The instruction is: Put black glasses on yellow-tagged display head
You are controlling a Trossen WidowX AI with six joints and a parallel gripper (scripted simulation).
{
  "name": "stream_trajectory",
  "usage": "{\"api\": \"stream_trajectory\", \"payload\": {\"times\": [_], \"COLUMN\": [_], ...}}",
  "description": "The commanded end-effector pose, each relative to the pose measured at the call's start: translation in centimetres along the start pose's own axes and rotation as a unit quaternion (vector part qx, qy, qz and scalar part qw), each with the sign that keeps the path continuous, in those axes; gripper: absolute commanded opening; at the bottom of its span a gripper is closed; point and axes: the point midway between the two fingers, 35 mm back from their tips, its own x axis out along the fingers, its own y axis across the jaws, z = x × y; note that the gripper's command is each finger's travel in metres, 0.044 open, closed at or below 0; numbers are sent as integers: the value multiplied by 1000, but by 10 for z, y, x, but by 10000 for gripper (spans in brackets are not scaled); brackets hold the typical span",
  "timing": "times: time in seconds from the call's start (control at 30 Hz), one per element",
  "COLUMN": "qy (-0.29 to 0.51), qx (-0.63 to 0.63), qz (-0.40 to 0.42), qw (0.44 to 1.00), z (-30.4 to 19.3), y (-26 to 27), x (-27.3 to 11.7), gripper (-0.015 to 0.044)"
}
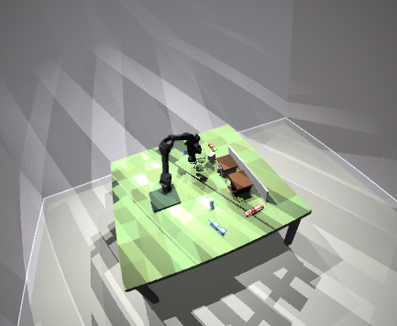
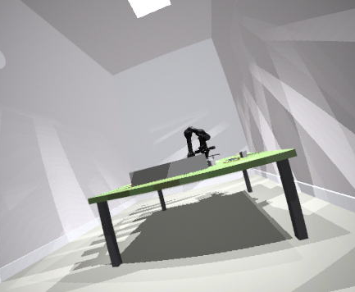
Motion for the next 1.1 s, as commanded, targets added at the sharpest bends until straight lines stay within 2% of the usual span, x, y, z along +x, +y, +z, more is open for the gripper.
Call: {"api": "stream_trajectory", "payload": {"times": [0.0, 1.07], "qy": [0, -1], "qx": [-1, -1], "qz": [1, 1], "qw": [1000, 1000], "z": [3, 29], "y": [-2, -11], "x": [0, 0], "gripper": [0, 0]}}
